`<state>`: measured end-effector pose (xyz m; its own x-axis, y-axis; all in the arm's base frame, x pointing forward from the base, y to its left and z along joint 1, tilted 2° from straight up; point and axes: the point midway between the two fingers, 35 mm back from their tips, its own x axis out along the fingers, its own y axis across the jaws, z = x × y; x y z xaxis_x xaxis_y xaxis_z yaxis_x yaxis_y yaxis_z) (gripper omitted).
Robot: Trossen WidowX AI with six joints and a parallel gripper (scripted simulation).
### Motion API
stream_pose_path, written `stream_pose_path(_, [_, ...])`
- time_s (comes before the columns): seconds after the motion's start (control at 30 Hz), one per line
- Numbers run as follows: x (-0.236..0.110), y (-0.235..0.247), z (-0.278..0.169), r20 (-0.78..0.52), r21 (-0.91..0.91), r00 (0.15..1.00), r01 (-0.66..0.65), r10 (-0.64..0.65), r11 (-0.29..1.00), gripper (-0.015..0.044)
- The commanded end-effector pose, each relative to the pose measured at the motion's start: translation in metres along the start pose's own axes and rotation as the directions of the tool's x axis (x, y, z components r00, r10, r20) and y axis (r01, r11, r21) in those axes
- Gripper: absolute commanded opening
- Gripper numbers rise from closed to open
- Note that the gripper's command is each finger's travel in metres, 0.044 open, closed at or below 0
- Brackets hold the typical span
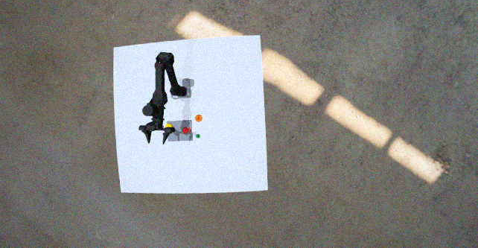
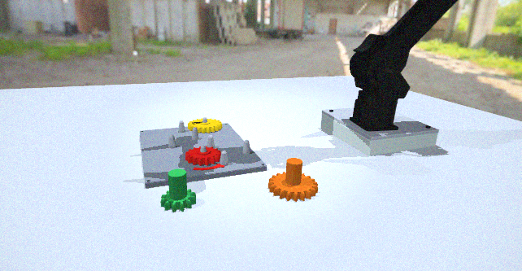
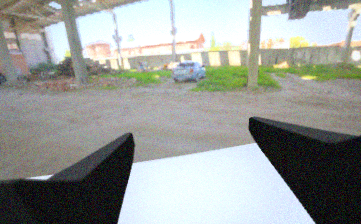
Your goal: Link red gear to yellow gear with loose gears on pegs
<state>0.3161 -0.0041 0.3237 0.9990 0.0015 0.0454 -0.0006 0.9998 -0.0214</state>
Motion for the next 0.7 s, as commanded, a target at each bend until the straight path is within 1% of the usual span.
stream_pose_path(0.0, [0.002,0.001,-0.002,-0.011,0.013,1.0,-0.003,0.003,1.0,0.0426])
stream_pose_path(0.03, [0.007,0.004,-0.006,-0.046,0.053,0.999,-0.011,0.013,0.999,0.044])
stream_pose_path(0.1, [0.023,0.015,-0.025,-0.17,0.194,0.984,-0.015,0.049,0.981,0.044])
stream_pose_path(0.17, [0.038,0.029,-0.047,-0.303,0.334,0.949,0.022,0.086,0.942,0.044])
stream_pose_path(0.27, [0.053,0.051,-0.081,-0.489,0.488,0.862,0.14,0.137,0.861,0.044])
stream_pose_path(0.37, [0.062,0.076,-0.115,-0.65,0.558,0.738,0.304,0.179,0.772,0.044])
stream_pose_path(0.43, [0.063,0.092,-0.137,-0.743,0.558,0.64,0.432,0.195,0.709,0.044])
stream_pose_path(0.5, [0.062,0.106,-0.159,-0.823,0.52,0.533,0.566,0.197,0.64,0.044])
stream_pose_path(0.57, [0.057,0.118,-0.179,-0.889,0.446,0.419,0.697,0.186,0.562,0.044])
stream_pose_path(0.67, [0.047,0.134,-0.208,-0.96,0.28,0.238,0.857,0.151,0.432,0.044])
